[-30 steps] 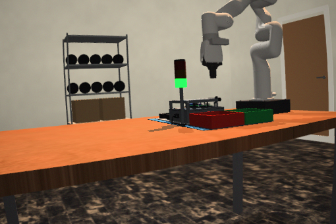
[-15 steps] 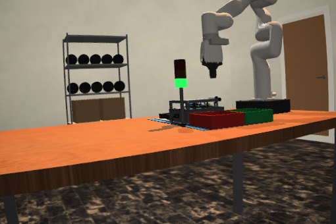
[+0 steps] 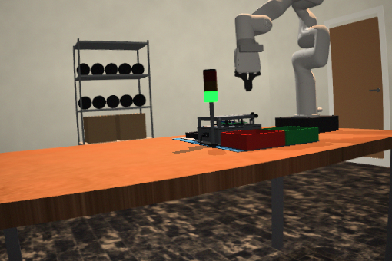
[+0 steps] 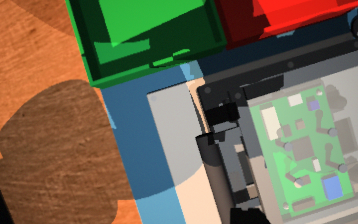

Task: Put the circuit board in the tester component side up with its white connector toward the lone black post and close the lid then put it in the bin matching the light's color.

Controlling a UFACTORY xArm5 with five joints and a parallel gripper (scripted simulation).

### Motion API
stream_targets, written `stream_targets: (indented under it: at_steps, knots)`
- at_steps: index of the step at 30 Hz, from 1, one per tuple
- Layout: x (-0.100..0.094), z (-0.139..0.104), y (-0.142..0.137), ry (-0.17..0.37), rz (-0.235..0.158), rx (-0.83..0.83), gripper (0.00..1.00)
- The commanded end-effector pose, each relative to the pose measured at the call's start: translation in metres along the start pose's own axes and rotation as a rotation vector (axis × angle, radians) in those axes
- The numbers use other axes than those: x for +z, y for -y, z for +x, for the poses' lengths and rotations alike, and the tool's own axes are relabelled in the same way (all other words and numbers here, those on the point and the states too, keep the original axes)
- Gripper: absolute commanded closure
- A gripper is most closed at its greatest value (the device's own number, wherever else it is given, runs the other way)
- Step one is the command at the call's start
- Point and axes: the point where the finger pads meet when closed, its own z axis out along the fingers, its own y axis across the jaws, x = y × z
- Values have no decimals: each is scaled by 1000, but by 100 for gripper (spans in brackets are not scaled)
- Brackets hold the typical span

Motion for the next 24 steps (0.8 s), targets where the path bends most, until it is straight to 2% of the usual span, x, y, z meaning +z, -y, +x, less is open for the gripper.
stream_targets:
  at_steps: [1,4,6,21,24]
  knots:
    - [-1,1,-1,-2,-3,162,100]
    - [-1,1,-1,-2,-3,268,100]
    - [-1,1,-1,-2,-3,268,100]
    - [-1,1,-1,-3,-2,824,100]
    - [-1,1,-1,-3,-2,862,100]
